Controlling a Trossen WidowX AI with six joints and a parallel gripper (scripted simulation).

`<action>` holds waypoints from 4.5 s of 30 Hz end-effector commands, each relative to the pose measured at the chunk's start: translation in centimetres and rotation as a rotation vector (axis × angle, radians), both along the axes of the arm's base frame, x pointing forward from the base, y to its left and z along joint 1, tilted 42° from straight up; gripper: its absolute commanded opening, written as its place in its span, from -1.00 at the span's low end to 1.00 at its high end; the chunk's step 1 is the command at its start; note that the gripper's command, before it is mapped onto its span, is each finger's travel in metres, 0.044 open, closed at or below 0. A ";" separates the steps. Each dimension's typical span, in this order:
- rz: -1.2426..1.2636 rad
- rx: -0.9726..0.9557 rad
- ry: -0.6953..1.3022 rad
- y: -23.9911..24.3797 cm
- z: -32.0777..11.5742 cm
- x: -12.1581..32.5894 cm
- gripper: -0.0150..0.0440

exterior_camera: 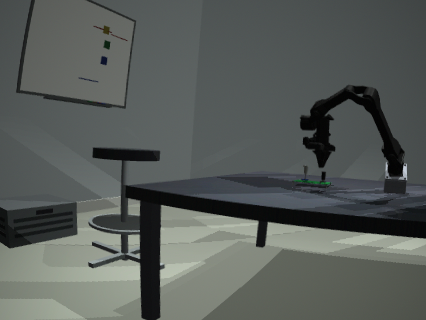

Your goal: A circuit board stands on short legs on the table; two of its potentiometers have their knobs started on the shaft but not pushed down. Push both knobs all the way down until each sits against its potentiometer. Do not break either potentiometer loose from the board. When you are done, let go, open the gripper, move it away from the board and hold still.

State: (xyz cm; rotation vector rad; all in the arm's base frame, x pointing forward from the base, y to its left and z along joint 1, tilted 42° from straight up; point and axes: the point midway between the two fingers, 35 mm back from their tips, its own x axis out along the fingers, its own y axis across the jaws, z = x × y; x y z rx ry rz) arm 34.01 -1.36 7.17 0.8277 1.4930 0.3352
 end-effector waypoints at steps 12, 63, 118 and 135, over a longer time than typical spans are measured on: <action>-0.002 -0.011 -0.018 -5.4 2.6 6.4 -0.49; -0.002 -0.009 -0.019 -2.4 -0.7 6.9 -0.49; -0.002 -0.008 -0.019 -1.2 -2.1 7.1 -0.49; -0.002 -0.008 -0.019 -0.7 -2.6 7.2 -0.49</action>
